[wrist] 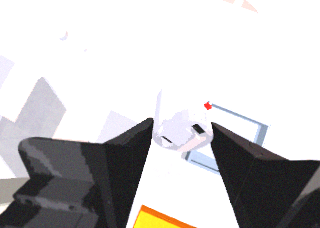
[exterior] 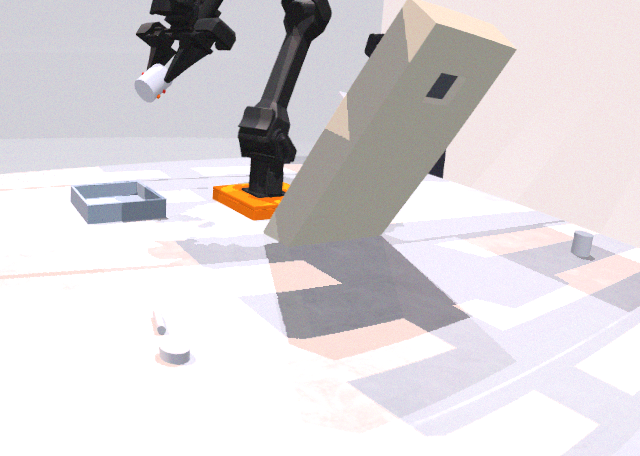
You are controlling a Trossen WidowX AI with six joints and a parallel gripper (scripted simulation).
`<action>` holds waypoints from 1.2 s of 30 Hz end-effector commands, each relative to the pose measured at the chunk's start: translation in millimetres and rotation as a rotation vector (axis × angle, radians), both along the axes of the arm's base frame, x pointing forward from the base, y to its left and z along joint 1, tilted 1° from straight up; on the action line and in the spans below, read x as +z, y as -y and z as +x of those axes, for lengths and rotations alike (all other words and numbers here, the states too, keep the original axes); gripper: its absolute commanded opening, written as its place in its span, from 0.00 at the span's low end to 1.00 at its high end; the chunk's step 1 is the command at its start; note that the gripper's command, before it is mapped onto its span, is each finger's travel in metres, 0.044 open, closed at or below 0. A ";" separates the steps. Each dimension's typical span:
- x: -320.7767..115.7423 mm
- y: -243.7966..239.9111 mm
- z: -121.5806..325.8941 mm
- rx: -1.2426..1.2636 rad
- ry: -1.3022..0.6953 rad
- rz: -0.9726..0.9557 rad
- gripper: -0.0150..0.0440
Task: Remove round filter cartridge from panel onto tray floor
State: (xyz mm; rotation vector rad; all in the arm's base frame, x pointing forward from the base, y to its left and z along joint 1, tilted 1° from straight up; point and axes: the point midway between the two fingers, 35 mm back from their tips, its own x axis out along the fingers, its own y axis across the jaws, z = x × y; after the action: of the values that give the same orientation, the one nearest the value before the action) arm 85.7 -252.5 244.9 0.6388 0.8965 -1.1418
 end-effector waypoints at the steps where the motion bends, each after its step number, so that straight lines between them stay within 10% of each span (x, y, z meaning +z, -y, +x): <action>1: -10.8 7.1 -19.0 -0.080 0.008 -0.019 0.25; 36: -116.6 9.0 -134.0 -0.508 0.010 -0.021 0.25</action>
State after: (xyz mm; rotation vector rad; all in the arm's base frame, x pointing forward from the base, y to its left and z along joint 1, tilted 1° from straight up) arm -47.3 -260.4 131.1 0.8926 0.7430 -1.5916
